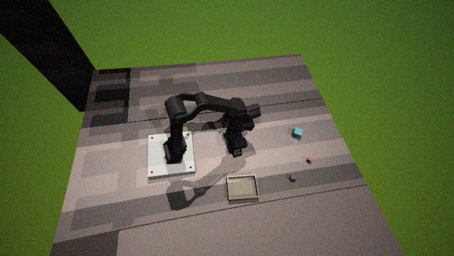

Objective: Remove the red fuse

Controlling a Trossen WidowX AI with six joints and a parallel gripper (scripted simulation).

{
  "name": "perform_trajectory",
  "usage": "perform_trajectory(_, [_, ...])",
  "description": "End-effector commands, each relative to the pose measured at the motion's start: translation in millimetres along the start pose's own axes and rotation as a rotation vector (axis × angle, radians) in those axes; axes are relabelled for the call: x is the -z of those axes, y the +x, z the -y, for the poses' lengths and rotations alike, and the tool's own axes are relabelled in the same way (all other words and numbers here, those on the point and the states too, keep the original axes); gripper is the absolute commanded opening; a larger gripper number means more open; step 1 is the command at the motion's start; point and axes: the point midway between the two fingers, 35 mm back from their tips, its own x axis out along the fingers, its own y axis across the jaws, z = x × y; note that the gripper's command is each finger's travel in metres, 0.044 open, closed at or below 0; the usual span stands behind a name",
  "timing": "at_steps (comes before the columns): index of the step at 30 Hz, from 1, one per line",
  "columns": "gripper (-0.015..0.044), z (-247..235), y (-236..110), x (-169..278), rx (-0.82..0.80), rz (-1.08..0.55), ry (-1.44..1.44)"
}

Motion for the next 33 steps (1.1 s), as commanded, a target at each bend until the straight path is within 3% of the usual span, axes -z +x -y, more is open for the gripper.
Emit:
perform_trajectory(1, [0.0074, -0.4, 3.8, 0.8, -0.003, -0.003, -0.005])
perform_trajectory(11, [0.0074, -0.4, 8.0, 0.9, -0.003, -0.003, -0.005])
perform_trajectory(22, [0.0001, 0.0, 7.0, 0.3, 0.000, -0.001, 0.000])
perform_trajectory(33, [0.0000, 0.0, 3.3, 0.0, 0.000, -0.001, -0.001])
